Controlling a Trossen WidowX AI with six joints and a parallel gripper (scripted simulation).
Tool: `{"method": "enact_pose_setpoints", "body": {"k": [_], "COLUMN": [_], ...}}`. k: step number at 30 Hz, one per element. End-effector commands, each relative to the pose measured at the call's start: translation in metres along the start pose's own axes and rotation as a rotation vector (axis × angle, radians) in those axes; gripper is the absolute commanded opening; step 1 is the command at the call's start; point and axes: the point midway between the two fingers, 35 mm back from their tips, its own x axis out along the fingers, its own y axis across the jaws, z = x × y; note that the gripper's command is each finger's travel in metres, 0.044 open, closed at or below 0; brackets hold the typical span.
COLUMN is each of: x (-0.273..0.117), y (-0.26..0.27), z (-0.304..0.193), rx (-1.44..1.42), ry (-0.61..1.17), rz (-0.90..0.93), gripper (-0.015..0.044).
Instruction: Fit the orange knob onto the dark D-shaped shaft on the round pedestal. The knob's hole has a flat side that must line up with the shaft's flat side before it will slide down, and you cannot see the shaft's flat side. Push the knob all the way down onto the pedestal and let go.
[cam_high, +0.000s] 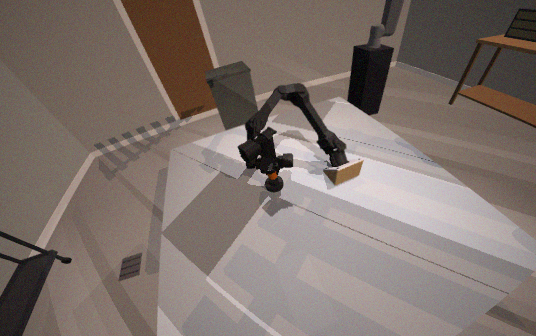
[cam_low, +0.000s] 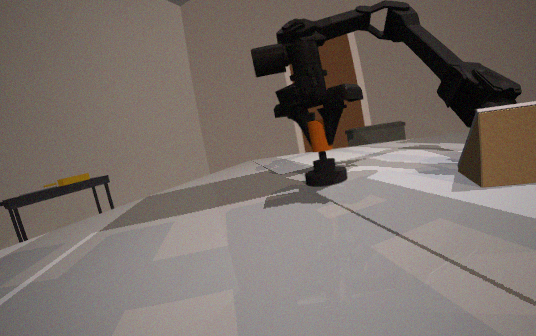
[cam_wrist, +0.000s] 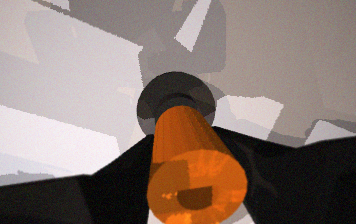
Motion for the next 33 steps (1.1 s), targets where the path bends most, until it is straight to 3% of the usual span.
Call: {"method": "enact_pose_setpoints", "body": {"k": [1,6,33], "x": [-0.0018,-0.0002,-0.0014], "y": [-0.0015,-0.0019,-0.0011], "z": [0.0004,0.0011,0.0003], "rx": [-0.048,-0.204,-0.204], "ry": [-0.002,-0.002,-0.002], "rz": [-0.001,-0.001,-0.001], "gripper": [0.0000,0.0000,0.0000]}}
